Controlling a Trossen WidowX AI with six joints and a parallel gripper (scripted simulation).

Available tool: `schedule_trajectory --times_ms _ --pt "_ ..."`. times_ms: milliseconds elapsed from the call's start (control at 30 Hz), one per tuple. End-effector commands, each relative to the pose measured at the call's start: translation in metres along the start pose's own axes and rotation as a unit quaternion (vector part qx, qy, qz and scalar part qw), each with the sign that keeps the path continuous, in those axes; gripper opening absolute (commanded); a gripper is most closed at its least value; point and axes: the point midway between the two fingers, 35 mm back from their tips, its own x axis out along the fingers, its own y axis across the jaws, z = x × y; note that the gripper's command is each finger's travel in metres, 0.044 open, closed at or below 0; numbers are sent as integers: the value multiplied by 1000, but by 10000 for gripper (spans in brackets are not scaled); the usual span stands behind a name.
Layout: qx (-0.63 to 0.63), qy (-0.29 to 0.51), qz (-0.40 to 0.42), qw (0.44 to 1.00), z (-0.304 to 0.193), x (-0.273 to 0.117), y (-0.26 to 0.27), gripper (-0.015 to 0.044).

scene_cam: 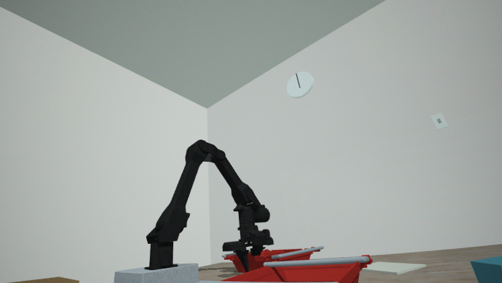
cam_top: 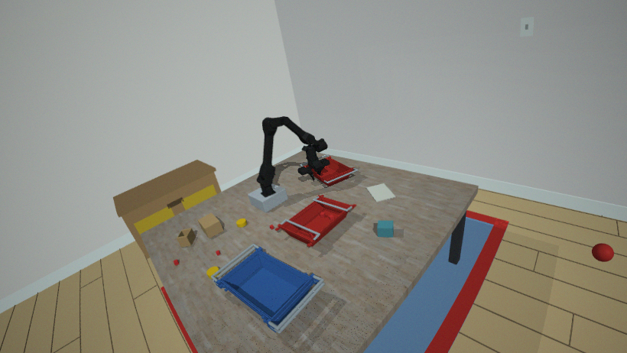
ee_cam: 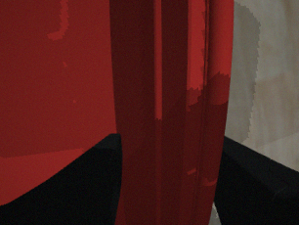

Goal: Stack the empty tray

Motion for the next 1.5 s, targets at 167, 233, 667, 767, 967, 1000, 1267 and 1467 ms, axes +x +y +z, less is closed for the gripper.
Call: schedule_trajectory --times_ms 167,233,667,767,967,1000,1267,1467 --pt "3 -1 -3 1000 0 0 -2 95" --pt "3 -1 -3 1000 0 0 -2 81" --pt "3 -1 -3 1000 0 -16 1 0" --pt "3 -1 -3 1000 0 -38 2 0" --pt "3 -1 -3 1000 0 -79 0 0" --pt "3 -1 -3 1000 0 -80 -1 0" --pt "3 -1 -3 1000 0 -80 -1 0" --pt "3 -1 -3 1000 0 -81 0 0"
